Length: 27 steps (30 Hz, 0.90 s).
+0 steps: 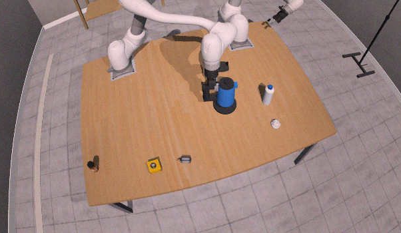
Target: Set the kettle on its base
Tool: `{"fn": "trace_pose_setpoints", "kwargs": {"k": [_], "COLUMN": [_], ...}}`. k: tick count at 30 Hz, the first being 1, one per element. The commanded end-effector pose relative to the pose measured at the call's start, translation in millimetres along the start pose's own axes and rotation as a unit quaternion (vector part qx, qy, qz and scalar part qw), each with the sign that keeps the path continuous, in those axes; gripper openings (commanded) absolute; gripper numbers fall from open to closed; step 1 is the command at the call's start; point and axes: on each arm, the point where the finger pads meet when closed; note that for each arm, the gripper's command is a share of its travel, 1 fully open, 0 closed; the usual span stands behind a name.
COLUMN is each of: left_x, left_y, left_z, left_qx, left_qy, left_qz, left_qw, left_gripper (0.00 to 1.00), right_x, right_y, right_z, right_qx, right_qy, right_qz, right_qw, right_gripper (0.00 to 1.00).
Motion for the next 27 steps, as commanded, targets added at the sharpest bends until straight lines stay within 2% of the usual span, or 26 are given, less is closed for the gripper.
{"fn": "trace_pose_setpoints", "kwargs": {"k": [1, 21, 27], "left_x": [-0.4, -0.4, -0.4], "left_y": [0.1, 0.1, 0.1], "left_z": [-0.1, -0.1, -0.1], "left_qx": [0.0, 0.0, 0.0], "left_qy": [0.0, 0.0, 0.0], "left_qz": [0.0, 0.0, 0.0], "left_qw": [1.0, 1.0, 1.0], "left_gripper": [1.0, 1.0, 1.0], "right_x": [-1.3, -0.8, 6.2], "right_y": [0.1, 0.1, 0.2], "right_z": [-0.3, -0.3, -0.3], "right_qx": [0.0, 0.0, 0.0], "right_qy": [0.001, 0.001, 0.001], "right_qz": [0.0, 0.0, 0.0], "right_qw": [1.0, 1.0, 1.0], "right_gripper": [0.0, 0.0, 0.0]}}
Point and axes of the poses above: on each arm, the point where the finger pads meet when closed, its own x axis out along the fingers, its own y axis across the jaws, z = x × y, and after that the axes turned 4 degrees about -x, right-handed
